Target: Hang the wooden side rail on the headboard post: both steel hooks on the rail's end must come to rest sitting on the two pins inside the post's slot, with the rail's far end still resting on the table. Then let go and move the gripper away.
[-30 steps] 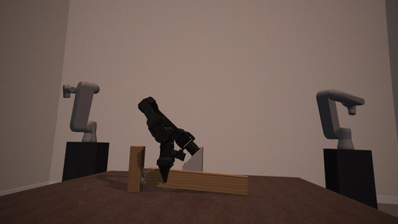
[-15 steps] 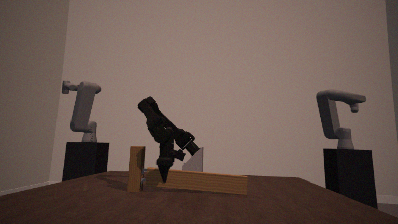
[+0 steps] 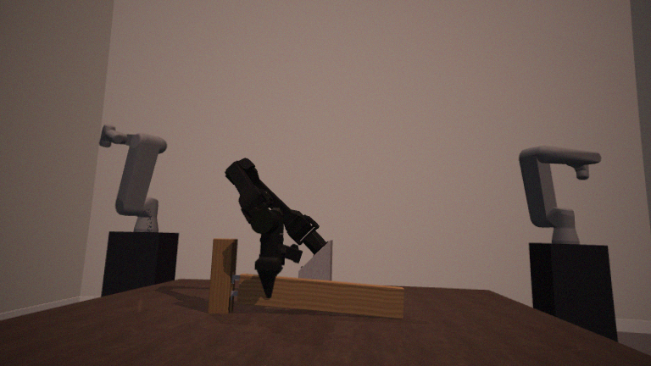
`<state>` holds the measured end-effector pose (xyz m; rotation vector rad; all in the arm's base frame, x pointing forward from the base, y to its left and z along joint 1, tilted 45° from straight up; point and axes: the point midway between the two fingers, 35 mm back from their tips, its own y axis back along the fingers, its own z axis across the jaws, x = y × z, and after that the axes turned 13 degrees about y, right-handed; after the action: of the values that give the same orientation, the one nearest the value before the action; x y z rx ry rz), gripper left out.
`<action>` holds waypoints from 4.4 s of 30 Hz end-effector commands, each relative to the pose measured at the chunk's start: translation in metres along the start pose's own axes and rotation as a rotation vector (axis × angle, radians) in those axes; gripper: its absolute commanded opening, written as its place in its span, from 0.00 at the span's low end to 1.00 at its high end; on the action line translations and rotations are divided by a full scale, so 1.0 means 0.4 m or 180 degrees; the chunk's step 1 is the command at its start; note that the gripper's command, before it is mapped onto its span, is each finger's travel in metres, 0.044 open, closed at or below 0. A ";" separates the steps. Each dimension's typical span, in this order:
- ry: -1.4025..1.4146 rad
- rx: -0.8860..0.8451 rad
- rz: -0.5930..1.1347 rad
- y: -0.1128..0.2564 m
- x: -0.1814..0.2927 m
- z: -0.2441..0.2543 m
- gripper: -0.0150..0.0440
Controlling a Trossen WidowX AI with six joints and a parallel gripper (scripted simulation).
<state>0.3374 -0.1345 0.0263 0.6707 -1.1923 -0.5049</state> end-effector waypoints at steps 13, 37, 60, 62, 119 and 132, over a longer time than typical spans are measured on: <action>0.0023 0.0030 0.0011 0.009 0.009 -0.008 0.25; 0.0023 0.0029 0.0011 0.009 0.014 -0.002 0.25; 0.0023 0.0029 0.0012 0.008 0.019 0.002 0.25; 0.0023 0.0029 0.0012 0.009 0.020 0.002 0.25; 0.0023 0.0029 0.0013 0.007 0.034 0.009 0.25; 0.0023 0.0029 0.0013 0.009 0.039 0.007 0.25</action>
<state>0.3362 -0.1445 0.0365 0.6704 -1.1920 -0.5044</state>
